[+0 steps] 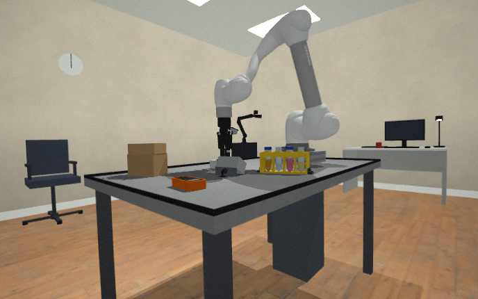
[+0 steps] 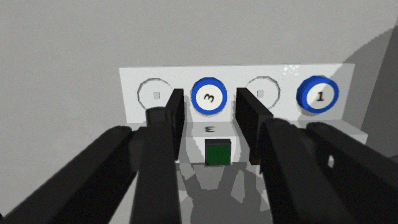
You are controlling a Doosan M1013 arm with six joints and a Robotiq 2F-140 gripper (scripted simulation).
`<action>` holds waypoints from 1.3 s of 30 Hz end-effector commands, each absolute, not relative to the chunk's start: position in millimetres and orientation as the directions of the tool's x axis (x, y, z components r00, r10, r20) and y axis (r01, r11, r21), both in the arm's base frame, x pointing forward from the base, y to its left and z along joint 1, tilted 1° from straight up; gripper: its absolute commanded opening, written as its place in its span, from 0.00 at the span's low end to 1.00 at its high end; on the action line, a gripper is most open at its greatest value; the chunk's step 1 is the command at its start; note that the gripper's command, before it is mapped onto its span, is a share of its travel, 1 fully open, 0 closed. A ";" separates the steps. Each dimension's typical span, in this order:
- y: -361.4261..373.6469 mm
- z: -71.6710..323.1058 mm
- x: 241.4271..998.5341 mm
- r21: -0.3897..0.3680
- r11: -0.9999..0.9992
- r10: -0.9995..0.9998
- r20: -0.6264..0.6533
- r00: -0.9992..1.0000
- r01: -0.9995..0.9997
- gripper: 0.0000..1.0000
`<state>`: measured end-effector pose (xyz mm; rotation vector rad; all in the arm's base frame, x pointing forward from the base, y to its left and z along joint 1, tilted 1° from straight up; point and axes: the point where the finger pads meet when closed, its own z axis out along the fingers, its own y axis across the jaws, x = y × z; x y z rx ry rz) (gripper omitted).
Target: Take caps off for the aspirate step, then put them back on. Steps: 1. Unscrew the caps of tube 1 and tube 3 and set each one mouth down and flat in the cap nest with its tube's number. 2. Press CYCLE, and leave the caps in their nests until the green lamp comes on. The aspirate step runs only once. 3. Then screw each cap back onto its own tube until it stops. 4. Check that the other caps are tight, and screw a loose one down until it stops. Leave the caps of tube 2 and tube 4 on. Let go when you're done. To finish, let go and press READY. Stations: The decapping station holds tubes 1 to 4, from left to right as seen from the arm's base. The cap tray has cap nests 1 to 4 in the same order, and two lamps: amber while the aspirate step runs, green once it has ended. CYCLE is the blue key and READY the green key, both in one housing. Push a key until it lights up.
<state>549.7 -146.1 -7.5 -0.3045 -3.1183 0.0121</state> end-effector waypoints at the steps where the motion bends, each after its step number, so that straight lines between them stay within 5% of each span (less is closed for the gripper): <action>1: -145.8 11.7 550.4 -0.008 0.981 0.193 0.007 -0.981 0.193 0.36; 28: -145.1 109.7 551.3 -0.008 0.981 0.193 0.007 -0.981 0.193 0.36; 29: -138.1 108.0 555.4 -0.009 0.962 0.274 0.006 -0.962 0.274 0.10; 39: -89.5 95.7 583.8 -0.008 0.672 0.740 0.001 -0.672 0.740 0.10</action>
